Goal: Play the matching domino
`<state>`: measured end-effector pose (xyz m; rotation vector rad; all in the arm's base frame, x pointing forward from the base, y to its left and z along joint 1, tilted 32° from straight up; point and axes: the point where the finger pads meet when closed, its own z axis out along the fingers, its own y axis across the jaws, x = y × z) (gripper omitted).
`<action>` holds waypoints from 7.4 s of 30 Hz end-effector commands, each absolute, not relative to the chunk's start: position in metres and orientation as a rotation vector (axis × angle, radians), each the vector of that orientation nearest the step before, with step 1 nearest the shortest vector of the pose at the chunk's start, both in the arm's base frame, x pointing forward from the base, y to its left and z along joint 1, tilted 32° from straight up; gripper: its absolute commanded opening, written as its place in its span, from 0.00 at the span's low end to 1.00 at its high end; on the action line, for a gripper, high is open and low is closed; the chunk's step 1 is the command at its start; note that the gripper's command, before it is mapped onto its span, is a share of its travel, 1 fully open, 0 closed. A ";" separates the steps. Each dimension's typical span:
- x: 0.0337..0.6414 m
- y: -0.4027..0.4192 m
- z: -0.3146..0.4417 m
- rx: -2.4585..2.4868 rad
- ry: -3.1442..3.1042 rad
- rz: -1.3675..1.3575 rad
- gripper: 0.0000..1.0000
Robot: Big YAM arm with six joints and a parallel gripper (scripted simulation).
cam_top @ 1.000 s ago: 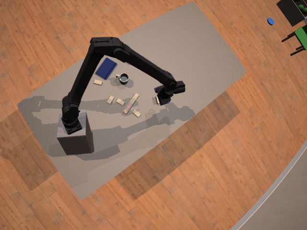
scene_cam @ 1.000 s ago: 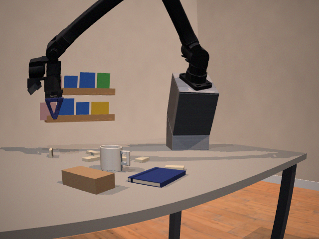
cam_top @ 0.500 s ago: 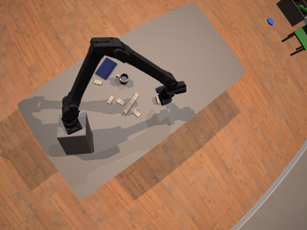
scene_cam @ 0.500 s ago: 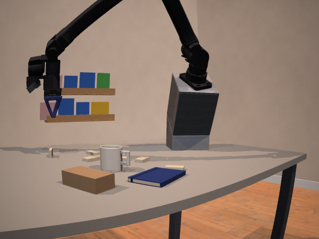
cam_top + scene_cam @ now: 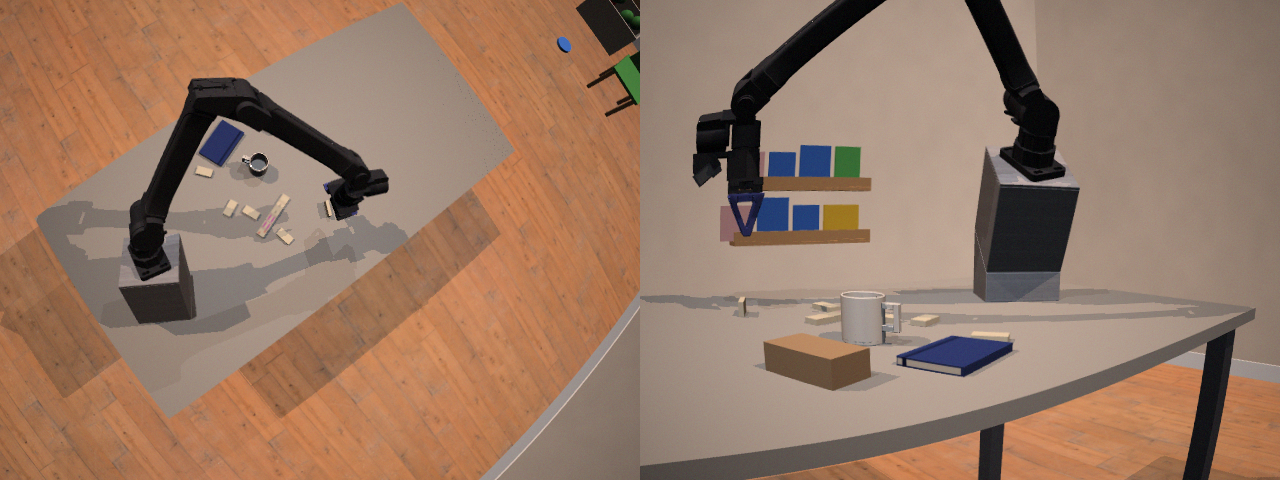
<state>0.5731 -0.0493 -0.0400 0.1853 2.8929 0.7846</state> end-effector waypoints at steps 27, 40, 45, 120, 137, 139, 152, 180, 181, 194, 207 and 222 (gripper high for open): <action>0.581 -0.054 -0.029 0.203 2.862 0.770 0.00; 0.578 -0.054 -0.030 0.208 2.867 0.773 0.00; 0.578 -0.054 -0.030 0.208 2.867 0.773 0.00; 0.646 -0.021 -0.092 0.413 2.837 0.780 0.00; 0.652 -0.007 -0.116 0.397 2.840 0.784 0.00; 0.657 -0.004 -0.117 0.395 2.829 0.783 0.00; 0.652 -0.002 -0.127 0.401 2.840 0.786 0.00; 0.666 0.003 -0.121 0.394 2.815 0.786 0.00; 0.666 0.003 -0.121 0.394 2.815 0.786 0.00; 0.665 0.003 -0.123 0.393 2.817 0.787 0.00; 0.657 0.002 -0.126 0.400 2.832 0.788 0.00; 0.645 0.004 -0.129 0.403 2.839 0.789 0.00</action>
